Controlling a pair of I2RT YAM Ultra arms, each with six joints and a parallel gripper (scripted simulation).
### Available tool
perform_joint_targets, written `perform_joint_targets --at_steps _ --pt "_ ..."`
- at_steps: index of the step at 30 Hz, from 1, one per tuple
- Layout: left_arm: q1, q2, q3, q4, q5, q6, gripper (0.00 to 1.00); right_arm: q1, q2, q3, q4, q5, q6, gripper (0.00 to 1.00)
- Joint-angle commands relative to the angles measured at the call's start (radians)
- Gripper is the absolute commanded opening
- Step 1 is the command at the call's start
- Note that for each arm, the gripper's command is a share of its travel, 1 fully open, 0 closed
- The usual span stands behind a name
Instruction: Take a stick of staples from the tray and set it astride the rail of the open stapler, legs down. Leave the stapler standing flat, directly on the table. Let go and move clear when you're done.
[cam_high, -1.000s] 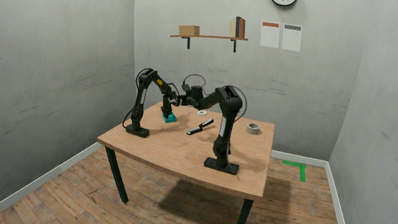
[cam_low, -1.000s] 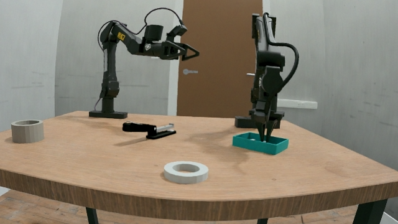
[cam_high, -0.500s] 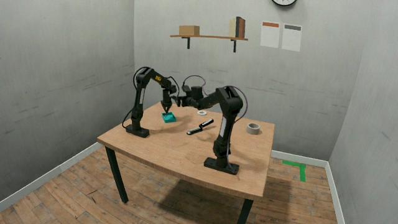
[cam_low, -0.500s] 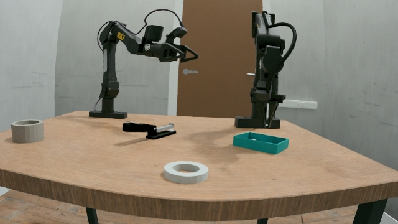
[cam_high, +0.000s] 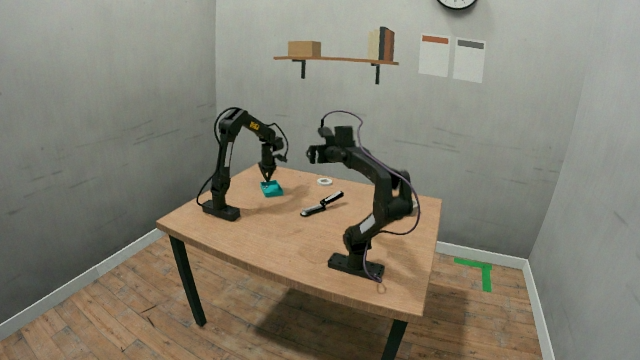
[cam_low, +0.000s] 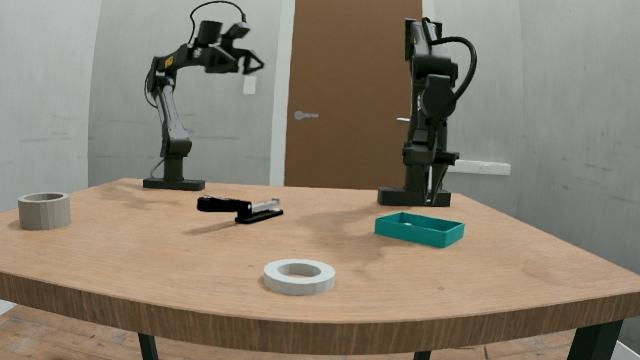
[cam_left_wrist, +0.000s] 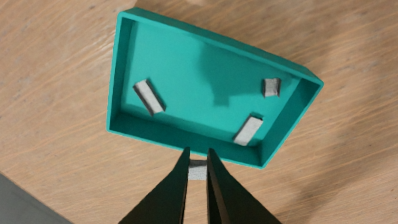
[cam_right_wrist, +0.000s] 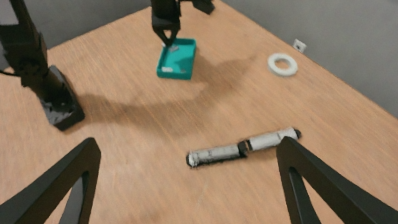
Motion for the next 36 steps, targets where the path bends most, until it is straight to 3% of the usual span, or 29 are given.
perform_joint_targets --at_steps 1,9,18,27,29,36 --pt "0.009 -0.02 0.024 -0.002 0.008 0.008 0.06 -0.04 -0.125 0.057 -0.297 -0.037 -0.019 1.0" --pt "0.009 -0.02 0.024 -0.002 0.008 0.008 0.06 -0.092 -0.316 0.162 -0.622 -0.041 -0.034 1.0" --pt "-0.059 -0.029 0.002 0.002 0.022 -0.144 0.06 -0.146 -0.346 0.188 -0.663 -0.077 -0.063 1.0" --pt "-0.445 0.012 0.056 -0.037 0.022 -0.558 0.06 -0.176 -0.346 0.19 -0.667 -0.107 -0.076 1.0" --pt "-0.445 0.012 0.056 -0.037 0.022 -0.558 0.06 -0.176 -0.346 0.19 -0.667 -0.107 -0.076 1.0" --pt "-0.729 0.153 0.262 -0.1 0.013 -0.775 0.06 -0.184 -0.346 0.19 -0.668 -0.114 -0.079 1.0"
